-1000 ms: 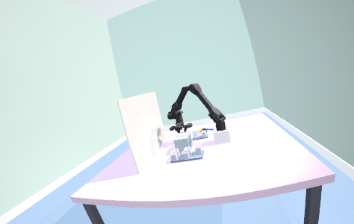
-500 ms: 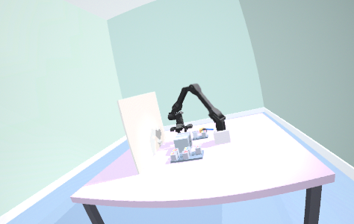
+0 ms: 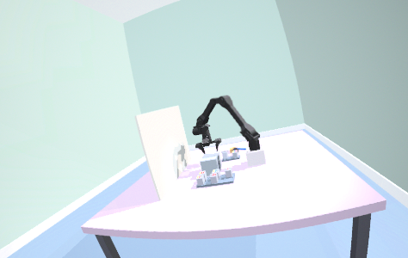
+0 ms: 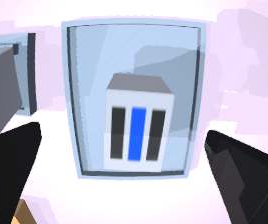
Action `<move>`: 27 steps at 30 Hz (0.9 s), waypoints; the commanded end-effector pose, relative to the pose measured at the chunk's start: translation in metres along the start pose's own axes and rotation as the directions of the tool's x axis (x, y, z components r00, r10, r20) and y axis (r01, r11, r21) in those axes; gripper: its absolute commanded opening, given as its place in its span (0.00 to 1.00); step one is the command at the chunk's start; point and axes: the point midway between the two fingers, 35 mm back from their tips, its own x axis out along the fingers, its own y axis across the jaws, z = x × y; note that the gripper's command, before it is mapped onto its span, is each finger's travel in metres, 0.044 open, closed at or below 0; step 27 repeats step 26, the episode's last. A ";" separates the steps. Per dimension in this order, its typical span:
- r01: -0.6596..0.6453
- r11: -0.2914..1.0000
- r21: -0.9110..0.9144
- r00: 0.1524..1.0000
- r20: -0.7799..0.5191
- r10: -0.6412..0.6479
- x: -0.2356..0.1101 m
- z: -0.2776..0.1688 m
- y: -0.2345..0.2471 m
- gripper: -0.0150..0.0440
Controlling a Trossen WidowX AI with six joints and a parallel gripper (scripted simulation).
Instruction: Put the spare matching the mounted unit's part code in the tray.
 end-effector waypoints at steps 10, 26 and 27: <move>0.058 0.998 -0.002 0.998 -0.033 -0.058 -0.079 -0.002 -0.003 1.00; 0.058 0.998 -0.002 0.998 -0.033 -0.058 -0.079 -0.002 -0.003 1.00; 0.058 0.998 -0.002 0.998 -0.033 -0.058 -0.079 -0.002 -0.003 1.00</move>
